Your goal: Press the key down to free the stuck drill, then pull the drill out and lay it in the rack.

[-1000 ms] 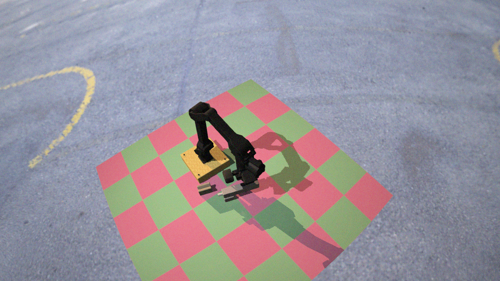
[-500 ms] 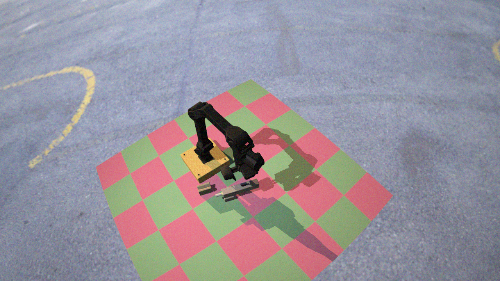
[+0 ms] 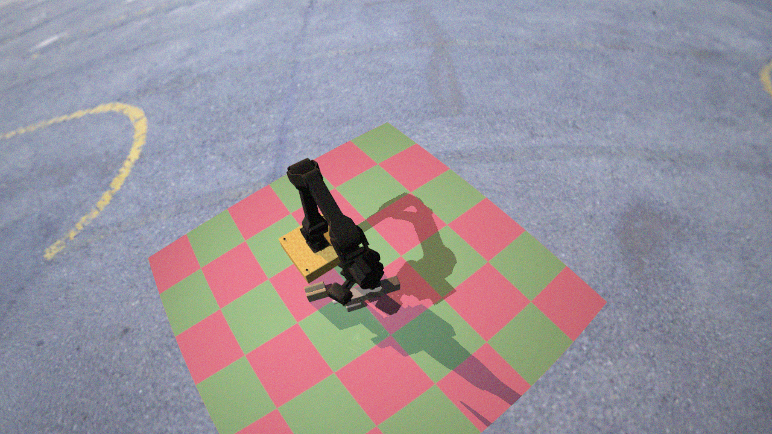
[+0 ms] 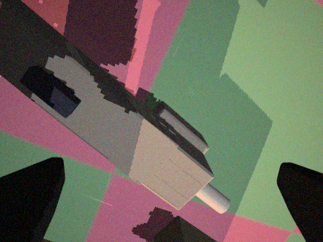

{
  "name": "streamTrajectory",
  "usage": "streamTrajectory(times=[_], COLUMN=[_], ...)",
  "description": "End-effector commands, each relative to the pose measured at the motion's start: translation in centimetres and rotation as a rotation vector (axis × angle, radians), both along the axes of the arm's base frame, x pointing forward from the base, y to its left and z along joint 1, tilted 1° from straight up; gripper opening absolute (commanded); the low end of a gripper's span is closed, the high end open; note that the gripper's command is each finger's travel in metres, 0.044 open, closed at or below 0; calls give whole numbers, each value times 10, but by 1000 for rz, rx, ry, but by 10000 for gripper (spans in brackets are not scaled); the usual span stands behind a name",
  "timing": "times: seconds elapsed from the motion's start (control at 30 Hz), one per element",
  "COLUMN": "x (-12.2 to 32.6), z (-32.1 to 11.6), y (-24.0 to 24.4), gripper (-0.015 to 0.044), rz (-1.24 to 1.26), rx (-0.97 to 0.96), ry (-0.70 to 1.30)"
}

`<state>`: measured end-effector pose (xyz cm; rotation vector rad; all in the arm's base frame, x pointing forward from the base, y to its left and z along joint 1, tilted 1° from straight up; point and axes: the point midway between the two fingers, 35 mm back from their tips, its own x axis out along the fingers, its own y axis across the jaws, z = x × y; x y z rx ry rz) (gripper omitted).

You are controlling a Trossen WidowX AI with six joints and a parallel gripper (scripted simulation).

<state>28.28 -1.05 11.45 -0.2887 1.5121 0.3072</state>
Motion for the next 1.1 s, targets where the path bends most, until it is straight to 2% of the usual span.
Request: streamTrajectory(times=[0.0,0.27,1.07], x=[-27,-45,-45], z=[-37,-57,-58], y=[-53,-78,-78], gripper=[440,440,440], rz=[556,884,893], rx=[-16,-28,-28], ry=[-4,-5,-5])
